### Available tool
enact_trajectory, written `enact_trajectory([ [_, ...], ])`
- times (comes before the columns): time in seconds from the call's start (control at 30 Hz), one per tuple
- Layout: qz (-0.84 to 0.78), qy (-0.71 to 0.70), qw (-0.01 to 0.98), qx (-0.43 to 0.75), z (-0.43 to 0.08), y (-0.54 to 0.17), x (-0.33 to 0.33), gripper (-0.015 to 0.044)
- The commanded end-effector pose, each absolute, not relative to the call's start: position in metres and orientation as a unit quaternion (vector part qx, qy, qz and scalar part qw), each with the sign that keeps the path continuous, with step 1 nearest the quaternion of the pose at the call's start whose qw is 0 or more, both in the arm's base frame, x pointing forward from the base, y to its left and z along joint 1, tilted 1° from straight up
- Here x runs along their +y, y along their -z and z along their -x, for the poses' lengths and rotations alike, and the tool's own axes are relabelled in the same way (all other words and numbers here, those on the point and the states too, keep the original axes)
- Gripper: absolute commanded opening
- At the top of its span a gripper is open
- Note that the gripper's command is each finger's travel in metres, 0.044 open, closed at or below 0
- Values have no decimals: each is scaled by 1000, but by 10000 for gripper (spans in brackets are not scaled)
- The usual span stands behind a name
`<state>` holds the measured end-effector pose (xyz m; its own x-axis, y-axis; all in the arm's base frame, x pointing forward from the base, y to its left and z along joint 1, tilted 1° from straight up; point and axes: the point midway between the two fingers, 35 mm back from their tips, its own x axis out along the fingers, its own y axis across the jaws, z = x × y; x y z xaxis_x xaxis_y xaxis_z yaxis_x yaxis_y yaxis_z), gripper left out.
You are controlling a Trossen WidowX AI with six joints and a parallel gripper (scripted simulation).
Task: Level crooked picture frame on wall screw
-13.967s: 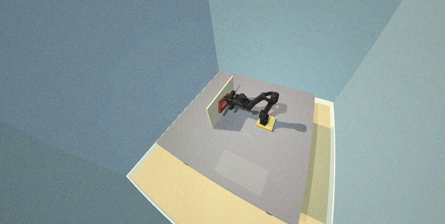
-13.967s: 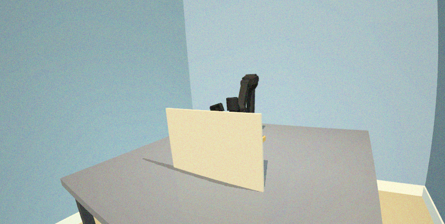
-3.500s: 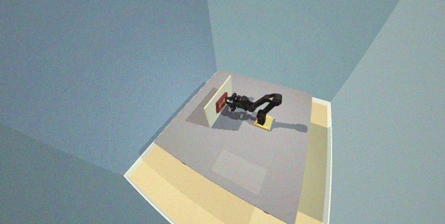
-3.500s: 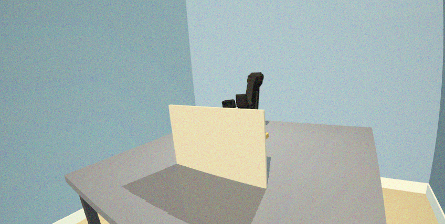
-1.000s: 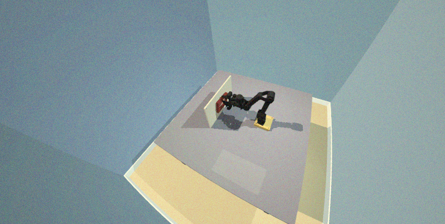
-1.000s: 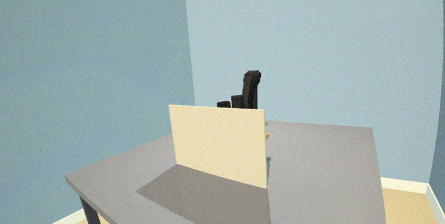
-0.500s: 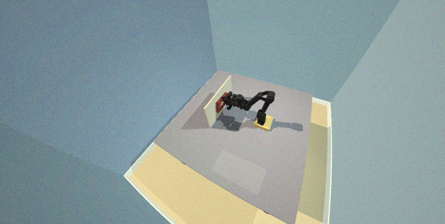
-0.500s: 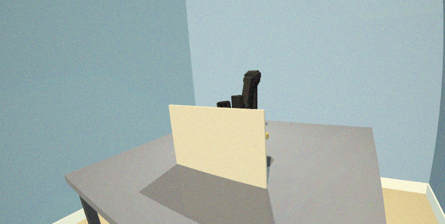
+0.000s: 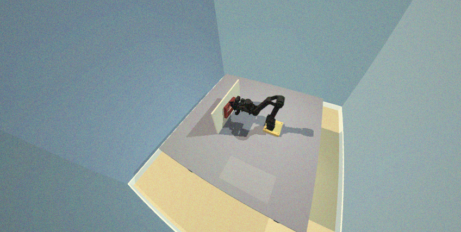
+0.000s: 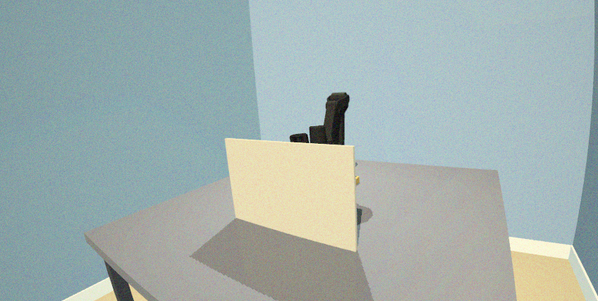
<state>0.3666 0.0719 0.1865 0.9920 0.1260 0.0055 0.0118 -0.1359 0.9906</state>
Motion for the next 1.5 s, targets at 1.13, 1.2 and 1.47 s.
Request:
enact_trajectory([
  [1.13,-751,-45,657,46,-367,-198,70,0],
  [1.2,-751,-45,657,46,-367,-198,70,0],
  [1.47,-751,-45,657,46,-367,-198,70,0],
])
